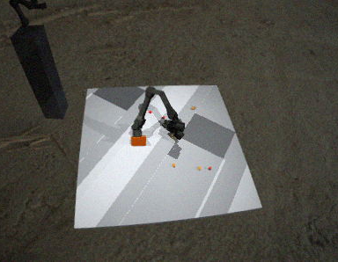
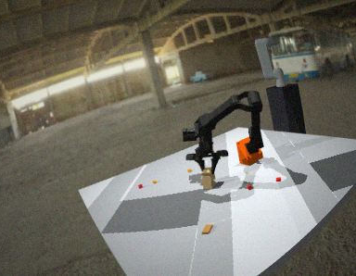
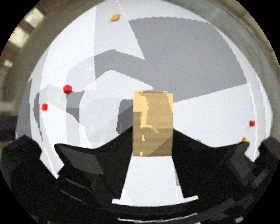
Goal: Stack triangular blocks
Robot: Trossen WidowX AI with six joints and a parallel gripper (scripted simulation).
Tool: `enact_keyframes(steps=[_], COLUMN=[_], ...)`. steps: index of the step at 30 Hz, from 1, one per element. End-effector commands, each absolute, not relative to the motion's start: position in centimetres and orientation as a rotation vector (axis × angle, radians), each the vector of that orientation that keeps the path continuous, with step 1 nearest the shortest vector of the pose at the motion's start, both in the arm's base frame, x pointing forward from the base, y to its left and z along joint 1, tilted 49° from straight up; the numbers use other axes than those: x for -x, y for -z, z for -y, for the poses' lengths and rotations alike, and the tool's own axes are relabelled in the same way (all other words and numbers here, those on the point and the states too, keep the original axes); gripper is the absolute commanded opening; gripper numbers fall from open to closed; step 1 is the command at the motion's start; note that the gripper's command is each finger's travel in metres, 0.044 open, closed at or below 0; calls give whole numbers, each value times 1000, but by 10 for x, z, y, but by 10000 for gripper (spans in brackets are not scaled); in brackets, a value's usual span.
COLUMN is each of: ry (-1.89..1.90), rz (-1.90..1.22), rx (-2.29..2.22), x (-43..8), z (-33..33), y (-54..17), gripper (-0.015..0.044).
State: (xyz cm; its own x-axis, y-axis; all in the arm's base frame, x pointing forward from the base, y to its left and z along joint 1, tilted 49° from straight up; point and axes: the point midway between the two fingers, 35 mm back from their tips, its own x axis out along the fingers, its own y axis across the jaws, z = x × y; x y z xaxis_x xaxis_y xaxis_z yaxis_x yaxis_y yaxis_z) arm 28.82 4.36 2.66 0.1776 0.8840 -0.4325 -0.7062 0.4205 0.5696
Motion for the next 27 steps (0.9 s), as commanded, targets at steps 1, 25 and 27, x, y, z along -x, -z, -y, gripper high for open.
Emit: enact_keyframes(steps=[1,25,27], ry=[-1143,-1143,-1143], rz=[-804,-802,-802], rx=[-271,-273,-273], x=[-288,-290,-290], z=[-47,-56,-56], y=[-25,-22,-22], gripper=[0,0,0])
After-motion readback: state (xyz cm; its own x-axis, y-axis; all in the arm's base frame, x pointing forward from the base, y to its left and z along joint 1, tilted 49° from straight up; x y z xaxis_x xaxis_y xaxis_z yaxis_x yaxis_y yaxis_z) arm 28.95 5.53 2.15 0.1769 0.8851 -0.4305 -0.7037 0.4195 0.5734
